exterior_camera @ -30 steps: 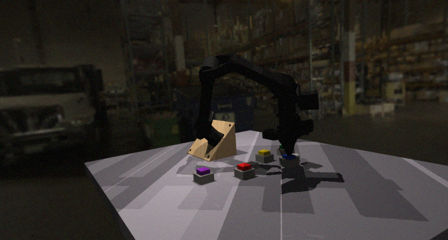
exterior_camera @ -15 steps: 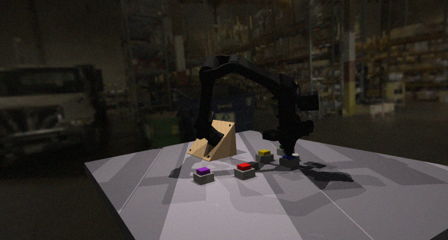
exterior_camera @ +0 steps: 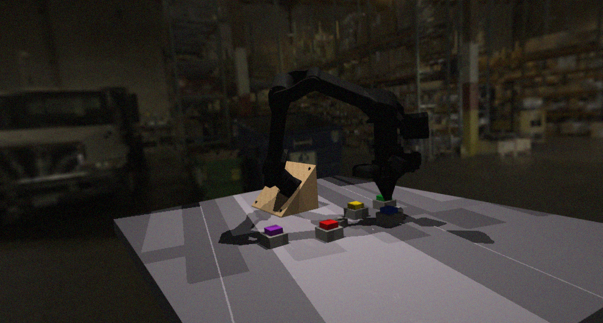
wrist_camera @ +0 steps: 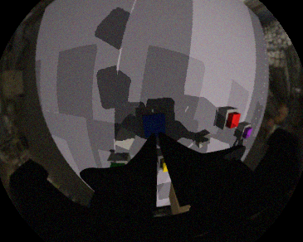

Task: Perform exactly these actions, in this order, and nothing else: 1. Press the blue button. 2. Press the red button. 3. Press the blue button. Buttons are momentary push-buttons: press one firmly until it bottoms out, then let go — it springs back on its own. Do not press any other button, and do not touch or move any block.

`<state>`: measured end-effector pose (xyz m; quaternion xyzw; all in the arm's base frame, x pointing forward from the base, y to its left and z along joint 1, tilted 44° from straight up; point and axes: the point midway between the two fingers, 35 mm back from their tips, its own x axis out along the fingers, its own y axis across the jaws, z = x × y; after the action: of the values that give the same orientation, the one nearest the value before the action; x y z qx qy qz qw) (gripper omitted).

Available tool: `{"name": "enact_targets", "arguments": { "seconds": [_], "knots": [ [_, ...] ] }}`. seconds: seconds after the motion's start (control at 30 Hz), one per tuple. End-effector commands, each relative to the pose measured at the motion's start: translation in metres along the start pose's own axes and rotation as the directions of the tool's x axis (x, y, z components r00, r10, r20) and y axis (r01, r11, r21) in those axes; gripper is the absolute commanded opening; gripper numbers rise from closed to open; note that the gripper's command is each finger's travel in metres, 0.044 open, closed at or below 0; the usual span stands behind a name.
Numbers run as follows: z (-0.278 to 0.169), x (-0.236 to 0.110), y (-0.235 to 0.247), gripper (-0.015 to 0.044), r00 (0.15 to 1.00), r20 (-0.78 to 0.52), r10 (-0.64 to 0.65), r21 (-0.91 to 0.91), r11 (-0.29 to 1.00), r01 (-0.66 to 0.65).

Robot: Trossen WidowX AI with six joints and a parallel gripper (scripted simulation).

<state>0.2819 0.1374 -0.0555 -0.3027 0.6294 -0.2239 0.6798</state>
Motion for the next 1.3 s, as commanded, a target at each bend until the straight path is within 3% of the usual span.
{"name": "enact_targets", "arguments": {
  "seconds": [0.0,0.13,0.4,0.57,0.83,1.13,1.27],
  "knots": [
    [0.003,-0.017,0.0,0.002,1.0,0.006,0.014,0.013,1.0,-0.014],
    [0.002,-0.066,0.0,0.002,1.0,0.005,0.015,0.012,1.0,-0.015],
    [0.002,-0.069,-0.003,0.002,1.0,0.005,0.016,0.012,1.0,-0.016],
    [0.009,-0.072,-0.072,0.002,1.0,0.005,0.021,0.008,1.0,-0.021],
    [-0.012,-0.066,-0.183,0.002,1.0,0.003,0.005,0.009,1.0,-0.005],
    [-0.012,-0.063,-0.185,0.002,1.0,0.002,0.005,0.009,1.0,-0.005],
    [-0.011,-0.014,-0.185,0.002,1.0,0.003,0.004,0.01,1.0,-0.004]
  ]
}}
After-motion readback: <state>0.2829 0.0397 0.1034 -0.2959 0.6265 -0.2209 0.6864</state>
